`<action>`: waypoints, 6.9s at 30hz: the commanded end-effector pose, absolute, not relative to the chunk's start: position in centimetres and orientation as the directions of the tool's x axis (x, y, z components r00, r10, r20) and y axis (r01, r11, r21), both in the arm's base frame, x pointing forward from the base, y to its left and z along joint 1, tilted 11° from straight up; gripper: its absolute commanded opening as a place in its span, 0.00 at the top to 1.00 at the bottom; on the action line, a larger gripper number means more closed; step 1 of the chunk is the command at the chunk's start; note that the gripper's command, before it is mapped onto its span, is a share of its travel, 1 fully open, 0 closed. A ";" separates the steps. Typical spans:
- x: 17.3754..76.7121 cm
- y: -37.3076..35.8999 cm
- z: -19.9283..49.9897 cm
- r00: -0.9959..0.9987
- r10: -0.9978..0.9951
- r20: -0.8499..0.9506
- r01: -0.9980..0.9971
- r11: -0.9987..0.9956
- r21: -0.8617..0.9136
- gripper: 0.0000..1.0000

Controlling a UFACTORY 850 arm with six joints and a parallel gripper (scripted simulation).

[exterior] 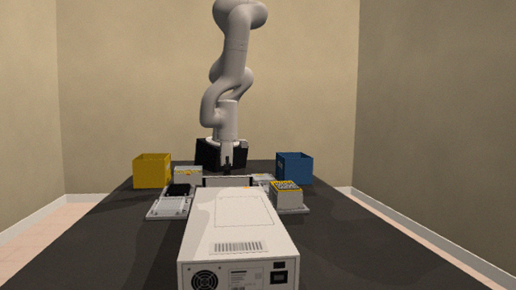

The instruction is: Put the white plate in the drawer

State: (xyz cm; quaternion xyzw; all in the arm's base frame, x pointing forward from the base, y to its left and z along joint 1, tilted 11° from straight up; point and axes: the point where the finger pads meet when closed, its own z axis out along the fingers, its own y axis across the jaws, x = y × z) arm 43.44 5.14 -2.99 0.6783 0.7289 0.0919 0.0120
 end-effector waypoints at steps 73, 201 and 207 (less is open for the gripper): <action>51.7 5.7 -1.7 -0.080 0.991 0.107 0.986 0.063 0.152 1.00; 61.1 6.3 -0.2 -0.080 0.991 0.107 0.986 0.063 0.152 1.00; 60.4 6.2 -0.3 -0.080 0.991 0.107 0.986 0.063 0.152 1.00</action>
